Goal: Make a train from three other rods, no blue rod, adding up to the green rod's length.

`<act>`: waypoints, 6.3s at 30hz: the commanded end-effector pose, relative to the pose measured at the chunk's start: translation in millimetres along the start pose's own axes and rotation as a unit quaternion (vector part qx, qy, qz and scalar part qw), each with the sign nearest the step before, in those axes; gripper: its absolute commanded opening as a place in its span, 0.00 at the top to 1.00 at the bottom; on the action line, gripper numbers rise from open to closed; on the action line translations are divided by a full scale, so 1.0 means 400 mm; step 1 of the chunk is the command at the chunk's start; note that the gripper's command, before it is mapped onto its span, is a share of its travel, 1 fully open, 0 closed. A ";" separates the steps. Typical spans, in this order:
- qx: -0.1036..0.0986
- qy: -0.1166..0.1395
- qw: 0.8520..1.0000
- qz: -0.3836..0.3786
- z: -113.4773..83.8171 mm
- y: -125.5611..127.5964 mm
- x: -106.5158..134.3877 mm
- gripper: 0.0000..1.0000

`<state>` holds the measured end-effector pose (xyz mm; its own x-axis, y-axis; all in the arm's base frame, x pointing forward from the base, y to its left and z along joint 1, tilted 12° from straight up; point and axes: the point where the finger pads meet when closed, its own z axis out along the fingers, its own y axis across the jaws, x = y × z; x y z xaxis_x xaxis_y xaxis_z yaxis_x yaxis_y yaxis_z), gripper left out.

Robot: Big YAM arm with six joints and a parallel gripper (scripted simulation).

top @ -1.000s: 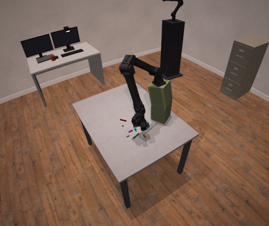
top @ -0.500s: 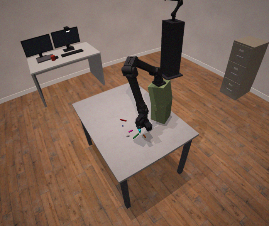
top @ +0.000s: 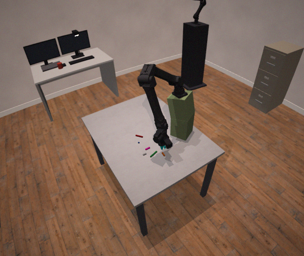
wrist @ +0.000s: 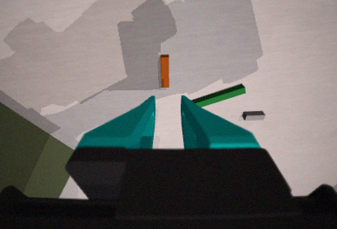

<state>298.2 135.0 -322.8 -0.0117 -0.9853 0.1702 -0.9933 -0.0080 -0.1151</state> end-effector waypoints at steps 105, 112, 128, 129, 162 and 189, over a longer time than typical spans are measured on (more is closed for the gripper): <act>-0.003 0.002 1.000 0.000 0.145 0.015 0.016 0.76; -0.003 0.002 1.000 0.000 0.145 0.015 0.016 0.76; -0.003 0.002 1.000 0.000 0.145 0.015 0.016 0.76; -0.003 0.002 1.000 0.000 0.145 0.015 0.016 0.76; -0.009 0.005 1.000 -0.003 0.142 0.036 0.036 0.76; -0.004 0.002 1.000 0.000 0.144 0.025 0.036 0.76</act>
<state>300.7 119.6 -372.5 -0.0083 -0.9853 0.1708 -0.9932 -0.0117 -0.1158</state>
